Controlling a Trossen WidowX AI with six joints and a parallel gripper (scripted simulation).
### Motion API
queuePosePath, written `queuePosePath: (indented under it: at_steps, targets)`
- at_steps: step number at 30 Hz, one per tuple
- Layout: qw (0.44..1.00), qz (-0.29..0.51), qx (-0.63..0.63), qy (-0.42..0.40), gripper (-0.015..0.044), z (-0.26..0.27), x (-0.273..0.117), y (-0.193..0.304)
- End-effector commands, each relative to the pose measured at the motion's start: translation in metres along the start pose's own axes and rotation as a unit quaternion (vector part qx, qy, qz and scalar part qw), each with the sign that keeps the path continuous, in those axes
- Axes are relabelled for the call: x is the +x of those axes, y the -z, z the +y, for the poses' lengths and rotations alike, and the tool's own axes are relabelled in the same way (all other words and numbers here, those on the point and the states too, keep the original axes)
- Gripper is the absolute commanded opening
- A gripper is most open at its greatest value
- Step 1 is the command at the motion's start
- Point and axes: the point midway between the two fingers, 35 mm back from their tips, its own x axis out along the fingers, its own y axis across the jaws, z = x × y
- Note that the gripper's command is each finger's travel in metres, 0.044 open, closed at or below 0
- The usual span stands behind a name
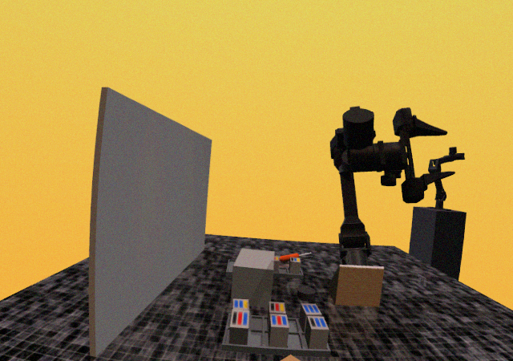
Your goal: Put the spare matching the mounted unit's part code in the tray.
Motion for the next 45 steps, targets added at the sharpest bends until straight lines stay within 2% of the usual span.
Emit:
queuePosePath:
  at_steps: [1,8,11,15,18,21,29,37,45]
  targets:
    - [1.000,0.000,0.000,0.000,0.0426,0.000,0.000,0.000]
    - [0.999,0.017,0.033,-0.013,0.0440,0.002,-0.005,0.006]
    - [0.978,0.096,0.174,-0.057,0.0440,0.010,-0.031,0.028]
    - [0.900,0.216,0.367,-0.087,0.0440,0.023,-0.076,0.052]
    - [0.806,0.307,0.498,-0.086,0.0440,0.034,-0.115,0.063]
    - [0.687,0.394,0.608,-0.065,0.0440,0.045,-0.158,0.066]
    - [0.430,0.523,0.736,0.010,0.0440,0.062,-0.237,0.054]
    - [0.139,0.615,0.766,0.124,0.0440,0.074,-0.317,0.018]
    - [-0.147,0.660,0.689,0.259,0.0440,0.079,-0.395,-0.041]
